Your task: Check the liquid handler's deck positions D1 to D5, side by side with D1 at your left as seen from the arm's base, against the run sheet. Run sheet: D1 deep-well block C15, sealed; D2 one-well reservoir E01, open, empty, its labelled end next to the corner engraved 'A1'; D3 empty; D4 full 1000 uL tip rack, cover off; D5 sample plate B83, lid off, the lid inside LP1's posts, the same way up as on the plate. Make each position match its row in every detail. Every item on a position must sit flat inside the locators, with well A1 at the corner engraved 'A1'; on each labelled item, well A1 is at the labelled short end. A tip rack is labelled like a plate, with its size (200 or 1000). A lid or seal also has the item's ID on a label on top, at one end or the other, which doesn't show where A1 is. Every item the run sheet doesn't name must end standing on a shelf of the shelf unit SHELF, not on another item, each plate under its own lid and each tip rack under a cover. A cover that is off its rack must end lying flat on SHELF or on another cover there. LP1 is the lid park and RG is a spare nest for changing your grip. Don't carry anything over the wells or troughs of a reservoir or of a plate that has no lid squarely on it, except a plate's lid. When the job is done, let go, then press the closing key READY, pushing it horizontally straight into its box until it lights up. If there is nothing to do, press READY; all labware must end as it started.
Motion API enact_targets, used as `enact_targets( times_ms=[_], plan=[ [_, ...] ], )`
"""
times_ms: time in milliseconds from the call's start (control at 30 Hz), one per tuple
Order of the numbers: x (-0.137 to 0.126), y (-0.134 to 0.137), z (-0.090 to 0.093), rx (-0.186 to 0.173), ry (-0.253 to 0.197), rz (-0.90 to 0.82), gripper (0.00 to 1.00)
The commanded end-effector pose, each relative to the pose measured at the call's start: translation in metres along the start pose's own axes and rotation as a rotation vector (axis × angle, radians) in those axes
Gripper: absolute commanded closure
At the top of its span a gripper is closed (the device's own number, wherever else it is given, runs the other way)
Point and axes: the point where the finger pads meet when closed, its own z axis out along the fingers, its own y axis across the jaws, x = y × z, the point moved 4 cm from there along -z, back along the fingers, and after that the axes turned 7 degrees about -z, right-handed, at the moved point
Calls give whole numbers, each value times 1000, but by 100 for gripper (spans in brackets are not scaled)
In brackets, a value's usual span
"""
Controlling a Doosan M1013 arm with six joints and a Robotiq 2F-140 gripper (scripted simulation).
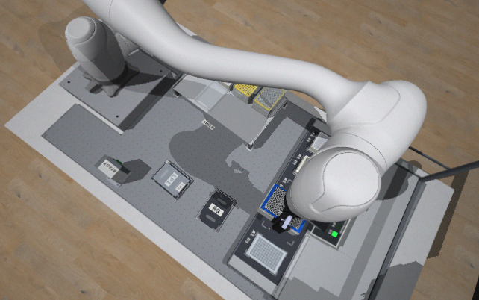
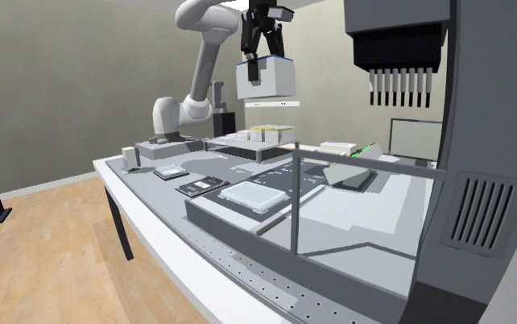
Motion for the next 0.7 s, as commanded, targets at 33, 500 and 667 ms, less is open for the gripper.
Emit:
enact_targets(
  times_ms=[33,500,667],
  plan=[
    [24,4,-2,0,0,0,90],
    [57,9,-2,0,0,0,90],
    [57,9,-2,0,0,0,90]
  ],
)
